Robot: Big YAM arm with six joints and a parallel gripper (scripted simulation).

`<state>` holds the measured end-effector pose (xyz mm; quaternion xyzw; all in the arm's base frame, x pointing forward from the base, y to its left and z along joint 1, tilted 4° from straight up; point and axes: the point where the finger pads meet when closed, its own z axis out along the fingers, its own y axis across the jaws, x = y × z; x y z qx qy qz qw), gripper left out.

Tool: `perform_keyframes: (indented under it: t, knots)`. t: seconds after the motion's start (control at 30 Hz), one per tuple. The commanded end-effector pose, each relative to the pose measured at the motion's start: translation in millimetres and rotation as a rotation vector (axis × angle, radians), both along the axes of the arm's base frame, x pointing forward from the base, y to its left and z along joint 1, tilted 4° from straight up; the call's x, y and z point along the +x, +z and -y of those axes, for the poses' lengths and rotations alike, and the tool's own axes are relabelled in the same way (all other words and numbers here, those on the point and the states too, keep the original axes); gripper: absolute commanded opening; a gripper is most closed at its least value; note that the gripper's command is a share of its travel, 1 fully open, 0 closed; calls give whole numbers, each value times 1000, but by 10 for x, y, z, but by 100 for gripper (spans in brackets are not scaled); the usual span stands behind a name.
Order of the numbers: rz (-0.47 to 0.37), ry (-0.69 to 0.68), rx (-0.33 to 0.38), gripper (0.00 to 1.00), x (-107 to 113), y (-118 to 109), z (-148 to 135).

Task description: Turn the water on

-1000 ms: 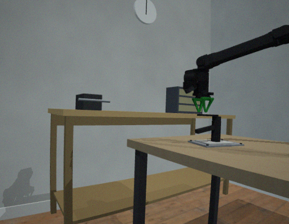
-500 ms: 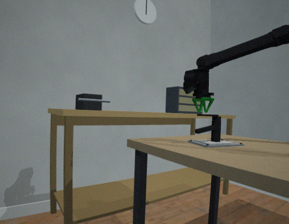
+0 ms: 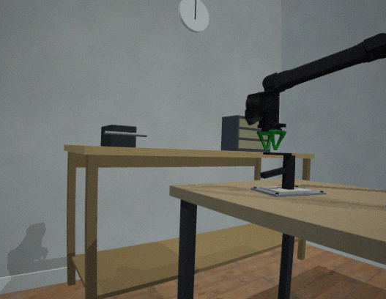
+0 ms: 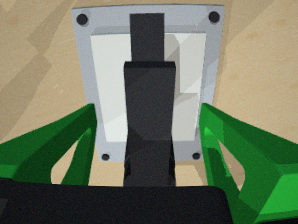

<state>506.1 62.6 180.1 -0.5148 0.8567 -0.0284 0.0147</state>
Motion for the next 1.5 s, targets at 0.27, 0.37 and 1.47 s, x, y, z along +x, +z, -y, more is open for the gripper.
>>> perform_keyframes:
  t: [0.27,0.37,1.47]
  knots:
    - [16,7,-1,62,2,14,8]
    - [16,7,-1,62,2,12,7]
    - [12,7,-1,62,5,-20,9]
